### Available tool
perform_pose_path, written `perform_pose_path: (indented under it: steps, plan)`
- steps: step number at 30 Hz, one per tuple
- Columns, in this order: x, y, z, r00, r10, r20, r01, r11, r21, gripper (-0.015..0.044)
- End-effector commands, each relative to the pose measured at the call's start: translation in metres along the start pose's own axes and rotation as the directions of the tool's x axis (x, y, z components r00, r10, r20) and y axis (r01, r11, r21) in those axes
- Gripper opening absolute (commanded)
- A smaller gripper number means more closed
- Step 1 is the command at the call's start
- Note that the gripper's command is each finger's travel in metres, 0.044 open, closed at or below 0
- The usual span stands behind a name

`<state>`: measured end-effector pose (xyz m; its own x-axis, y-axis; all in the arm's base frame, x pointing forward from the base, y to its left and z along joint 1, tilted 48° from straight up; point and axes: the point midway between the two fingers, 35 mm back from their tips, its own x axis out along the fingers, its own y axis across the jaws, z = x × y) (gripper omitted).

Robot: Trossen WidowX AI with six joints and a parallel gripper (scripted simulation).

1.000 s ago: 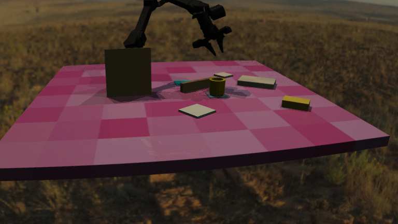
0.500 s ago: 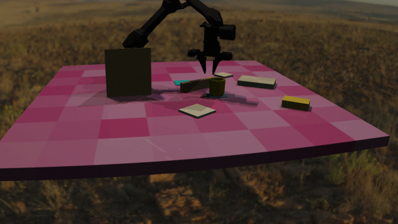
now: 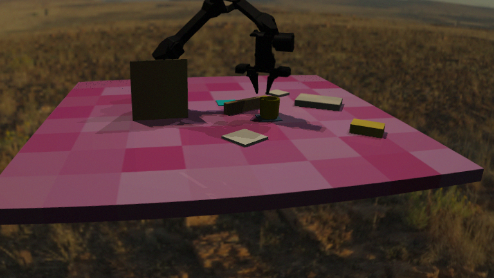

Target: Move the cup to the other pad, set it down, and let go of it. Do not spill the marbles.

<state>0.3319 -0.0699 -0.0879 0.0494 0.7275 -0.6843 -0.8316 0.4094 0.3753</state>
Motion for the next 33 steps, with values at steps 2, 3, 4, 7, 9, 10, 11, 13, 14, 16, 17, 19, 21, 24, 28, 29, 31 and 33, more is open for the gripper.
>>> perform_pose_path:
  steps: [2, 3, 4, 7, 9, 10, 11, 13, 14, 16, 17, 19, 21, 24, 28, 29, 31, 33]
  plan:
    - [0.009, 0.001, 0.0, 1.0, 0.004, 0.005, -0.004, 1.0, 0.007, 0.0167]
    - [0.01, 0.001, 0.001, 1.0, 0.004, 0.005, -0.004, 1.0, 0.007, 0.0167]
    - [0.012, 0.001, 0.001, 1.0, 0.004, 0.005, -0.004, 1.0, 0.007, 0.0167]
    - [0.017, 0.001, 0.001, 1.0, 0.004, 0.005, -0.004, 1.0, 0.007, 0.0167]
    - [0.02, 0.001, 0.001, 1.0, 0.004, 0.005, -0.004, 1.0, 0.007, 0.0167]
    - [0.022, 0.001, 0.001, 1.0, 0.004, 0.005, -0.004, 1.0, 0.007, 0.0167]
    - [0.023, 0.001, 0.001, 1.0, 0.004, 0.005, -0.004, 1.0, 0.007, 0.0167]
    - [0.027, 0.001, 0.001, 1.0, 0.004, 0.006, -0.004, 1.0, 0.007, 0.0167]
    - [0.028, 0.001, 0.001, 1.0, 0.004, 0.006, -0.004, 1.0, 0.007, 0.0167]
    - [0.031, 0.001, 0.001, 1.0, 0.004, 0.006, -0.004, 1.0, 0.007, 0.0167]
    - [0.033, 0.001, 0.001, 1.0, 0.004, 0.006, -0.004, 1.0, 0.007, 0.0167]
    - [0.036, 0.001, 0.001, 1.0, 0.004, 0.006, -0.004, 1.0, 0.007, 0.0167]
    - [0.039, 0.002, 0.001, 1.0, 0.005, 0.007, -0.005, 1.0, 0.007, 0.0167]
    - [0.044, 0.002, 0.001, 1.0, 0.005, 0.007, -0.005, 1.0, 0.007, 0.0167]
    - [0.05, 0.003, 0.001, 1.0, 0.006, 0.008, -0.006, 1.0, 0.007, 0.0167]
    - [0.051, 0.003, 0.001, 1.0, 0.006, 0.008, -0.006, 1.0, 0.007, 0.0167]
    - [0.051, 0.003, 0.001, 1.0, 0.006, 0.008, -0.006, 1.0, 0.007, 0.0167]
    - [0.05, 0.002, 0.001, 1.0, 0.005, 0.002, -0.005, 1.0, 0.0, 0.016]
